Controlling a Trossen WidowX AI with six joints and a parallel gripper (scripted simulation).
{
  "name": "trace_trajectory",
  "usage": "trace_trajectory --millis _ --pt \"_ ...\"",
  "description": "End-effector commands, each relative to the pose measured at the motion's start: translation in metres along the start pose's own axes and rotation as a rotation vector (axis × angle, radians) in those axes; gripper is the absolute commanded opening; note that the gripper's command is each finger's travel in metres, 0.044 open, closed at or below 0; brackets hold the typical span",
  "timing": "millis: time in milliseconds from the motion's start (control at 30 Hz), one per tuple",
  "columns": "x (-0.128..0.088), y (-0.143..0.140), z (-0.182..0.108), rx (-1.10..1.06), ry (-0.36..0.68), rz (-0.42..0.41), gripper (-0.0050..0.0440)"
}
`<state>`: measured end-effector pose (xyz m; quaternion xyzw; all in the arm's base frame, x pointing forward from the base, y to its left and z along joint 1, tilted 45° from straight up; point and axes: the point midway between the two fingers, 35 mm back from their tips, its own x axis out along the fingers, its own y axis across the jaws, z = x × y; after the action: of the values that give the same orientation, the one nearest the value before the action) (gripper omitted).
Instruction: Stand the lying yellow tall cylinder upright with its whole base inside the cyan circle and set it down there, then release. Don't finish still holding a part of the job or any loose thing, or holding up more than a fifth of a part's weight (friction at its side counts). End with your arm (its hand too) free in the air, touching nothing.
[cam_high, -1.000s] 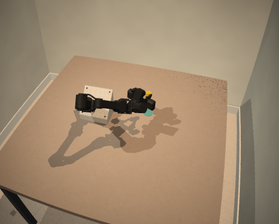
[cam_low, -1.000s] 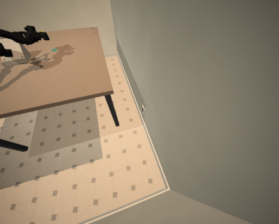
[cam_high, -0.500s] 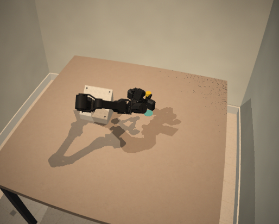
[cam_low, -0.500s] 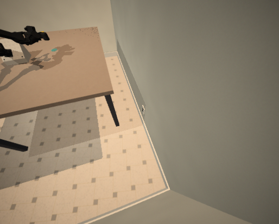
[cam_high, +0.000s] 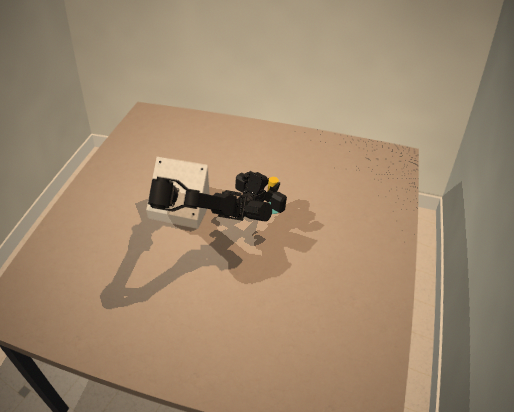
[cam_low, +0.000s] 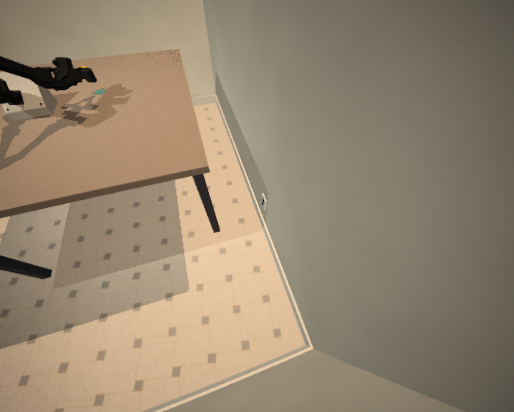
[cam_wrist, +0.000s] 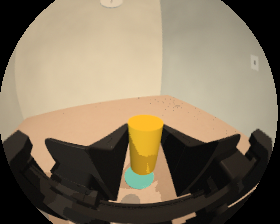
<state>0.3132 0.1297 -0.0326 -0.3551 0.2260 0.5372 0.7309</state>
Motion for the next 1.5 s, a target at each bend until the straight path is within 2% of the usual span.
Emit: trace_trajectory --millis 0,467,1167,1467 --pt "0.002 0.000 -0.012 -0.005 -0.003 0.001 0.0105" --pt "0.004 0.003 -0.048 -0.003 -0.008 -0.002 0.0105" --pt "0.022 0.003 -0.068 0.004 -0.002 -0.002 0.0105" --pt "0.022 0.003 -0.069 0.004 -0.002 -0.002 0.0105"
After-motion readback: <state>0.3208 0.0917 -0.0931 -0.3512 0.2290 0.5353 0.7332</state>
